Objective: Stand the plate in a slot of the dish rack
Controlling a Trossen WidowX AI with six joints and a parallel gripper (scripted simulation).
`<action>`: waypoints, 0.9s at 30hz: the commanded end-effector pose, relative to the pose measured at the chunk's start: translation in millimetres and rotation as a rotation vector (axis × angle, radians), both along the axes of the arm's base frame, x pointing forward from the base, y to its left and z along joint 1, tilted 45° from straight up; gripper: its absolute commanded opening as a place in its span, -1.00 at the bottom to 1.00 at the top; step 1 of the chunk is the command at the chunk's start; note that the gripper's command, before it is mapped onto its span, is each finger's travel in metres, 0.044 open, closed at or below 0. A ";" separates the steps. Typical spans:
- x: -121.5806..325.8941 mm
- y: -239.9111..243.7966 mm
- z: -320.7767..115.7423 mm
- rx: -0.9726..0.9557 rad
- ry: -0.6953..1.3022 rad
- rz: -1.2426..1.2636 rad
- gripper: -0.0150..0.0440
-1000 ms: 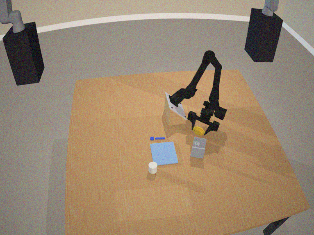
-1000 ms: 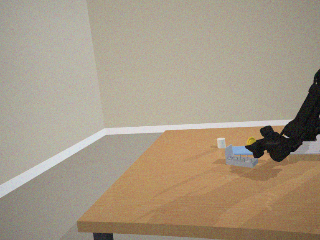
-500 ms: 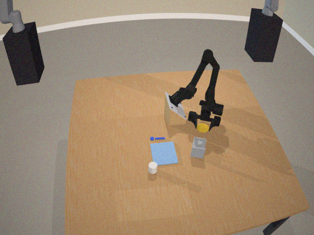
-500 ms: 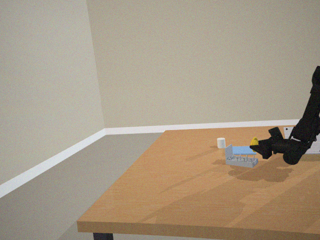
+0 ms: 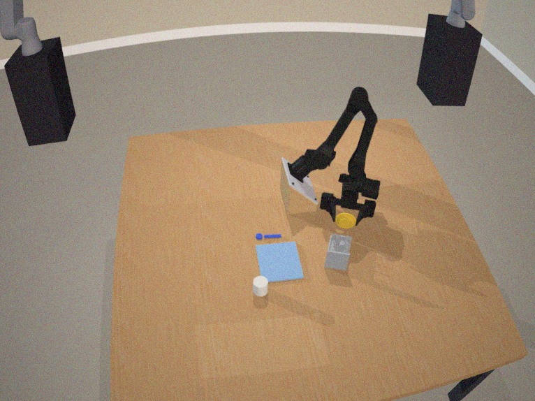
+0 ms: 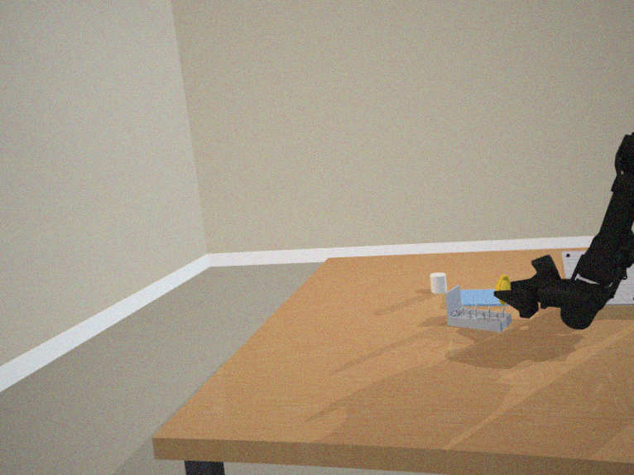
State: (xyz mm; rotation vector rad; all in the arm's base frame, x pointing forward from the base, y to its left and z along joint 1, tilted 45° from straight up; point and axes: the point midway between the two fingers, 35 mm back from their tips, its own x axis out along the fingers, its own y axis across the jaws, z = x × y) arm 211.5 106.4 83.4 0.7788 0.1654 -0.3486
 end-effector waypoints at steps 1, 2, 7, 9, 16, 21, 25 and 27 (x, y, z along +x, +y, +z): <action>3.2 3.1 -6.3 -0.006 0.003 0.001 -0.49; 4.2 3.9 -7.8 -0.005 0.003 0.000 -0.49; 9.3 7.6 -15.1 -0.003 0.002 0.000 -0.49; 11.3 8.8 -18.0 -0.002 0.001 0.000 -0.49; 20.7 7.0 -22.9 0.003 -0.002 0.000 -0.49; 22.2 6.5 -23.5 0.004 -0.003 0.000 -0.49; 26.5 4.4 -25.6 0.010 -0.007 -0.002 -0.49; 26.8 5.1 -26.5 0.011 -0.007 -0.002 -0.49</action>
